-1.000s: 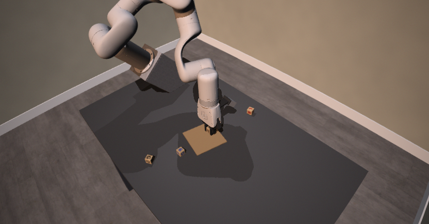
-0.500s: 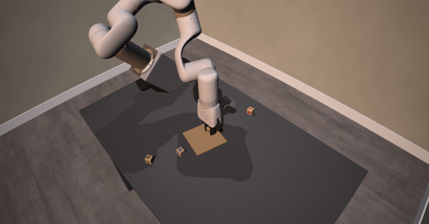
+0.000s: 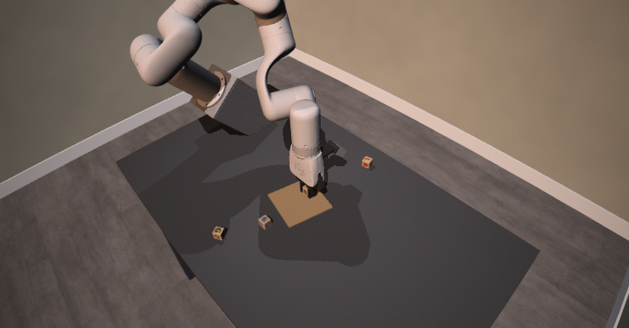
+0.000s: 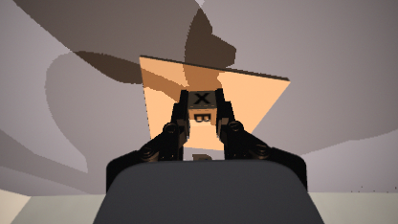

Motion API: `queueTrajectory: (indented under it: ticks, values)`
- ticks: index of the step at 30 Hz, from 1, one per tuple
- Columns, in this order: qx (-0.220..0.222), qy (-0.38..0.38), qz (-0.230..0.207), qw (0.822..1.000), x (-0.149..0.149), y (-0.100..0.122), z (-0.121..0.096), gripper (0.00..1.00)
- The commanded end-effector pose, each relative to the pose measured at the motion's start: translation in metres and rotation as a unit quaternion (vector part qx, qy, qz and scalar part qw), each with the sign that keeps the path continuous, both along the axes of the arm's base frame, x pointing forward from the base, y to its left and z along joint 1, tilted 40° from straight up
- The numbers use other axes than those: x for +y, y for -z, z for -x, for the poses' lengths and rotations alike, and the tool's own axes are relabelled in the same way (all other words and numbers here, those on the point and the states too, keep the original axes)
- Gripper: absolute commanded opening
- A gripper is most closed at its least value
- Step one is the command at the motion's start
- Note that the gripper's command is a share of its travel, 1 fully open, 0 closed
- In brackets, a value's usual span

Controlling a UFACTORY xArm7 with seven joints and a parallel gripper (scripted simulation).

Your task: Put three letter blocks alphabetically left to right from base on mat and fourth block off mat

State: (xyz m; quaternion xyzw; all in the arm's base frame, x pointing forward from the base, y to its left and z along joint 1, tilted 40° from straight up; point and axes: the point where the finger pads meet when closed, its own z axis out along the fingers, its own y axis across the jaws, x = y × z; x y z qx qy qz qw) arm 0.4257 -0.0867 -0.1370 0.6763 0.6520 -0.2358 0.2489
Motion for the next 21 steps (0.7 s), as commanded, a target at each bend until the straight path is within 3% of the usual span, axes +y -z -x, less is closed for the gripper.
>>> queueTrajectory:
  ticks: [1, 21]
  values:
    - [-0.001, -0.001, -0.001, 1.000, 0.0015, -0.0008, -0.0016, 0.21]
    - [-0.001, -0.001, -0.001, 1.000, 0.0034, 0.0008, -0.0036, 0.21]
